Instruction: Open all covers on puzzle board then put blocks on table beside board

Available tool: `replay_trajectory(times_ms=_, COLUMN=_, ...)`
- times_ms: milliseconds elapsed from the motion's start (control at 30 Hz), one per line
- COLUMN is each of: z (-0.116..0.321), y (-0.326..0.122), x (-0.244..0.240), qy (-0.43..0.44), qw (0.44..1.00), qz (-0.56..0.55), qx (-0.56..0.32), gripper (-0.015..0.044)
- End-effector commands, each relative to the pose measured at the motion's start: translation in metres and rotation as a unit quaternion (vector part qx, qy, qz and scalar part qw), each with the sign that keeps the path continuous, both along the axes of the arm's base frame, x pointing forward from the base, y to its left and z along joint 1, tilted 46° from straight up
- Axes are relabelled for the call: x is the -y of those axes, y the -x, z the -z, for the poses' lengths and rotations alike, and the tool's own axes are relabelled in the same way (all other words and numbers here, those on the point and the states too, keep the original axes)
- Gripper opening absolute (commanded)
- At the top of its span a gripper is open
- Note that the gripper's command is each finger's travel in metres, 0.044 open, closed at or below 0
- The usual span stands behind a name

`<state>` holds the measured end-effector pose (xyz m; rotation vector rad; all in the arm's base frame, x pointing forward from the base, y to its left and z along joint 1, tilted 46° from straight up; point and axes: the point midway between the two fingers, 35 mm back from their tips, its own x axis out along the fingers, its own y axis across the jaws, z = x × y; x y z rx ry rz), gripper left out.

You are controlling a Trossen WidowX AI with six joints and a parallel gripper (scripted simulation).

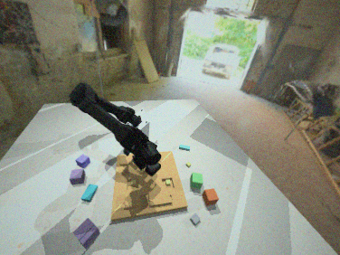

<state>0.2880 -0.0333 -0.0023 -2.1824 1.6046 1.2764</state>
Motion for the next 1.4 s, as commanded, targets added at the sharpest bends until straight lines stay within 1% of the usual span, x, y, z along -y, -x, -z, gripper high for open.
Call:
replay_trajectory(times_ms=0, z=0.001, y=0.000, x=0.001, qy=0.002, qw=1.000, qz=-0.001, qx=-0.002, gripper=0.0000)
replay_trajectory(times_ms=433, z=0.015, y=0.001, x=-0.008, qy=0.002, qw=1.000, qz=-0.001, qx=-0.002, gripper=0.0000)
replay_trajectory(times_ms=800, z=0.016, y=0.002, x=-0.009, qy=0.002, qw=1.000, qz=-0.002, qx=-0.003, gripper=0.0000)
replay_trajectory(times_ms=933, z=0.015, y=0.002, x=-0.009, qy=-0.001, qw=0.999, qz=0.035, qx=0.035, gripper=0.0000)
replay_trajectory(times_ms=1033, z=0.013, y=0.002, x=-0.010, qy=-0.009, qw=0.987, qz=0.112, qx=0.114, gripper=0.0000)
replay_trajectory(times_ms=1167, z=0.011, y=0.002, x=-0.011, qy=-0.008, qw=0.989, qz=0.103, qx=0.105, gripper=0.0000)
replay_trajectory(times_ms=1233, z=0.010, y=0.002, x=-0.011, qy=-0.010, qw=0.985, qz=0.119, qx=0.122, gripper=0.0000)
replay_trajectory(times_ms=1300, z=0.010, y=0.002, x=-0.011, qy=-0.013, qw=0.975, qz=0.155, qx=0.158, gripper=0.0000)
replay_trajectory(times_ms=1367, z=0.008, y=0.002, x=-0.011, qy=-0.018, qw=0.954, qz=0.208, qx=0.213, gripper=0.0000)
